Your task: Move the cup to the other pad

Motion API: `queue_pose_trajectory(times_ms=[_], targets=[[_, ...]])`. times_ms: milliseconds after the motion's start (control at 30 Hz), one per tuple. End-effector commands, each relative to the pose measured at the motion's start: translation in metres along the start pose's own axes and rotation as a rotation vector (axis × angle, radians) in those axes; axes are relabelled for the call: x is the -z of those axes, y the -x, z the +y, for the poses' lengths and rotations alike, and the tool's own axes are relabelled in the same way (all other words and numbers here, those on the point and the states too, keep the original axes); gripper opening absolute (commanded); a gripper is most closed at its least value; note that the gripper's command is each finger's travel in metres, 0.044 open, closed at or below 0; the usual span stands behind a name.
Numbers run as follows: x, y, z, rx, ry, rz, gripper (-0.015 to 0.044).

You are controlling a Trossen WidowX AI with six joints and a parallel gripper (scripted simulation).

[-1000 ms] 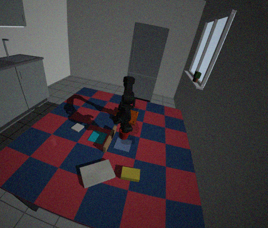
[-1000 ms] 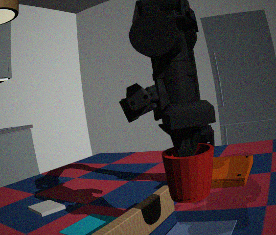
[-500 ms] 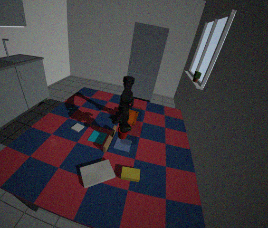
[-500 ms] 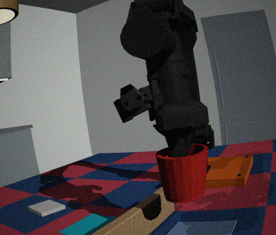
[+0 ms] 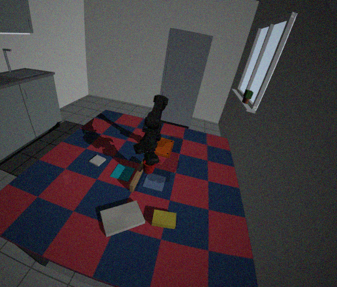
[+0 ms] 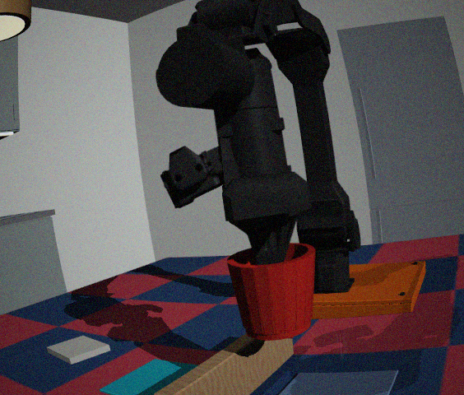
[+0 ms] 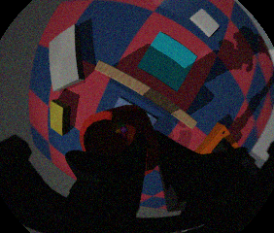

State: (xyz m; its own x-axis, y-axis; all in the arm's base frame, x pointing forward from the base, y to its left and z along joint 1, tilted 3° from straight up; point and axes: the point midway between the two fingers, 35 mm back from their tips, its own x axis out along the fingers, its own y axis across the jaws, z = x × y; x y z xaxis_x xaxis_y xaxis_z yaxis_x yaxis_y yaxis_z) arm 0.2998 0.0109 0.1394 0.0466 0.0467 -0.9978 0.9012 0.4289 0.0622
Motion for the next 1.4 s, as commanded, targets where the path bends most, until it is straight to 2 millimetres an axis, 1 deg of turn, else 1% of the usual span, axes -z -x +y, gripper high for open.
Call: queue_pose_trajectory(times_ms=[0, 1367], targets=[[-0.007, 0.0, -0.005, 0.002, 0.001, 0.004, 0.0], [-0.079, 0.002, -0.051, 0.007, 0.002, -0.003, 0.0]])
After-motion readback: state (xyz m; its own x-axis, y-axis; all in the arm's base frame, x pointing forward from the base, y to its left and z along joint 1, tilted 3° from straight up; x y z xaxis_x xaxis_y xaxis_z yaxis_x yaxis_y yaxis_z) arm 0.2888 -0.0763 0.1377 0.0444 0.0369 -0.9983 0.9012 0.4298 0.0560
